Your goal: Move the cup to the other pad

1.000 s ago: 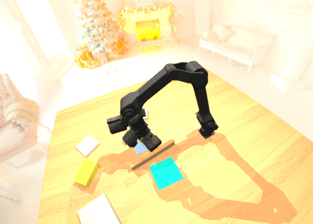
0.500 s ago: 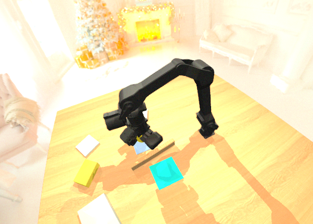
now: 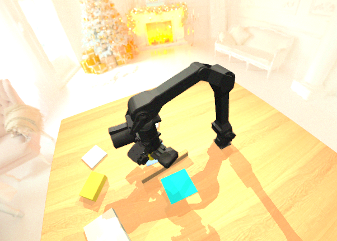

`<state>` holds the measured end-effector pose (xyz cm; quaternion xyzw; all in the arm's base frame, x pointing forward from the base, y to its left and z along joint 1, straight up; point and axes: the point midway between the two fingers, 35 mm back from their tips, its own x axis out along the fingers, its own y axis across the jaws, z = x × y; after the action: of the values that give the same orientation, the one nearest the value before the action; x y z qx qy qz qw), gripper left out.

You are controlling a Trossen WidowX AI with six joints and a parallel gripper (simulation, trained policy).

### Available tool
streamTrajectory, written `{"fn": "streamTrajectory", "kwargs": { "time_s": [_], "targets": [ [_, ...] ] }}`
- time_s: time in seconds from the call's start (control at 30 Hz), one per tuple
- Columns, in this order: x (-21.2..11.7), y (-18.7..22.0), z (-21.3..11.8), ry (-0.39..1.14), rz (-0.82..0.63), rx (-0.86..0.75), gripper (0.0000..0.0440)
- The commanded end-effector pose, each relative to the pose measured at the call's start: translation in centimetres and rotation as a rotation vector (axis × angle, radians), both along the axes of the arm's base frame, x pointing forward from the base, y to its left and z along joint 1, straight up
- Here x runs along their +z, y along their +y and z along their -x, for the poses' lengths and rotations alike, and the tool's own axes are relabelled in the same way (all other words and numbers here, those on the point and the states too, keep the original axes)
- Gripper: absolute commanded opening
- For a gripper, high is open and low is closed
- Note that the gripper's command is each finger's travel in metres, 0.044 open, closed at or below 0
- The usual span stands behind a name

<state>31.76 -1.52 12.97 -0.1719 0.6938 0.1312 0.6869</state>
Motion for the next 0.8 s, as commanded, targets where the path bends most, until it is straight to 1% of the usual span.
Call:
{"fn": "streamTrajectory", "kwargs": {
  "time_s": [0.0, 0.4, 0.77],
  "targets": [
    [0.4, 1.2, -0.4, -0.026, -0.006, 0.013, 0.0],
    [0.8, 5.6, -0.8, -0.081, -0.016, 0.064, 0.0],
    [0.3, 9.8, -0.3, -0.114, -0.031, 0.099, 0.0]
  ]
}}
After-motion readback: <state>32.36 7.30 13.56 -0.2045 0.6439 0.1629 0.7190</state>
